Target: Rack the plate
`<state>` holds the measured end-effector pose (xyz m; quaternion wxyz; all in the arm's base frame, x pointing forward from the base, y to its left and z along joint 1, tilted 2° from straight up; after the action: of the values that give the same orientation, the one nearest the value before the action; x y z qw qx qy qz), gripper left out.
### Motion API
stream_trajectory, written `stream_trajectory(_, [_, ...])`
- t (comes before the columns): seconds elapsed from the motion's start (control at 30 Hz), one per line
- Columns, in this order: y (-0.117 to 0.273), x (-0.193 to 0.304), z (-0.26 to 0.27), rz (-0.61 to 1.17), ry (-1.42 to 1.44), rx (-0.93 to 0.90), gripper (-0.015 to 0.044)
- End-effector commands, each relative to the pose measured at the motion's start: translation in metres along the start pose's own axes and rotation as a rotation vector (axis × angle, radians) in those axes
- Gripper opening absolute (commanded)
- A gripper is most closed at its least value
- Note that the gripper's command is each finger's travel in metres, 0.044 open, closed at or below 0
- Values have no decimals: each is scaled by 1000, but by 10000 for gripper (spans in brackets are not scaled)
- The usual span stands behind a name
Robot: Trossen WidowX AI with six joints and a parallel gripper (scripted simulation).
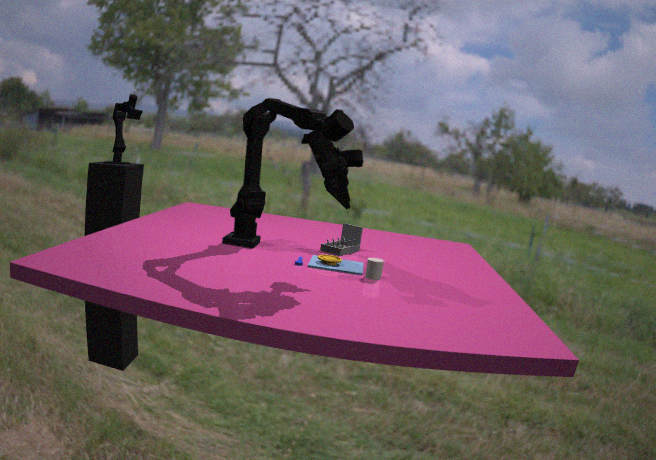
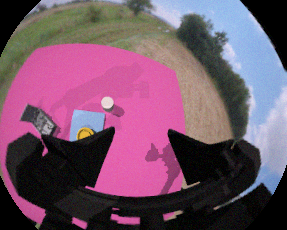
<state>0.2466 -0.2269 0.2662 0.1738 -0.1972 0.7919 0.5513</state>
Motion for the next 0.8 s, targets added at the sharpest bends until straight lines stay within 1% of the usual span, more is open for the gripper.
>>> stream_trajectory(0.0, [-23,1,32,111,-44,-107,400])
stream_trajectory(0.27, [-51,5,86,326,-85,-243,400])
stream_trajectory(0.5, [-66,13,132,530,-91,-308,400])
stream_trajectory(0.77, [-67,13,137,549,-90,-311,400])
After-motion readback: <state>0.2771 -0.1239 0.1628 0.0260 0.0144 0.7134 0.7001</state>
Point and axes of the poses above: the point midway between the two fingers, 35 mm back from their tips, its own y axis back along the fingers, its own z axis across the jaws, x = y × z, the point moved 8 cm from there along y, back along the fingers
